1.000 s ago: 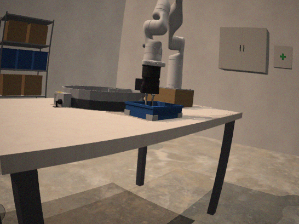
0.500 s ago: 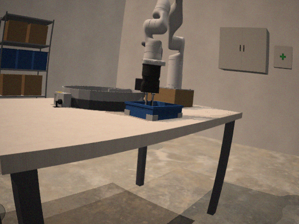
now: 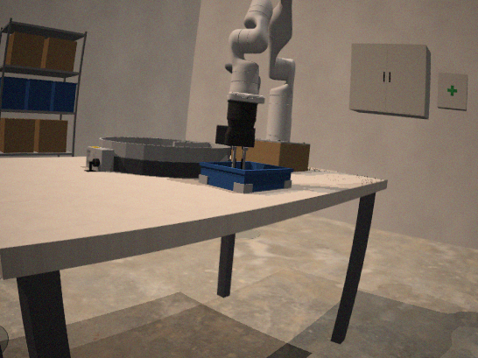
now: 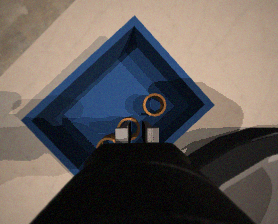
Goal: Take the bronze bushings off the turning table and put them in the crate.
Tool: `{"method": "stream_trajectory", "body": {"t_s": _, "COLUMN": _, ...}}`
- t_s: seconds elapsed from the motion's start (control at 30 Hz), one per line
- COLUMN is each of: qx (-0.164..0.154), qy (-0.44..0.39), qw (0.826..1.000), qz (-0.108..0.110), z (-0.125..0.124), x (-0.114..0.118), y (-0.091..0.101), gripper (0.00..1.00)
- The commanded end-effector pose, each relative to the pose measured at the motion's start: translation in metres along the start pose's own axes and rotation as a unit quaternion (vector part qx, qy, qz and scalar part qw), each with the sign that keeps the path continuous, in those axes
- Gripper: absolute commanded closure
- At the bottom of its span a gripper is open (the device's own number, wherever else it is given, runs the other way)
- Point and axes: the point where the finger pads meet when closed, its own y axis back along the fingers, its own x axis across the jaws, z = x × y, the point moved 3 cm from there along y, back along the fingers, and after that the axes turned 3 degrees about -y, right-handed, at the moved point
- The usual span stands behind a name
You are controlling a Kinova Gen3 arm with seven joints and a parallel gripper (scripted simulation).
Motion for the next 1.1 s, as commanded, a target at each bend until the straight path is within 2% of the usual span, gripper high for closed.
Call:
{"method": "stream_trajectory", "body": {"t_s": 0.0, "qx": 0.002, "qy": 0.0, "qw": 1.0, "qz": 0.001, "z": -0.001, "x": 0.0, "y": 0.004, "gripper": 0.58}}
{"method": "stream_trajectory", "body": {"t_s": 1.03, "qx": 0.002, "qy": 0.0, "qw": 1.0, "qz": 0.001, "z": -0.001, "x": 0.001, "y": 0.012, "gripper": 0.58}}
{"method": "stream_trajectory", "body": {"t_s": 1.07, "qx": 0.002, "qy": 0.0, "qw": 1.0, "qz": 0.001, "z": -0.001, "x": 0.001, "y": 0.022, "gripper": 0.58}}
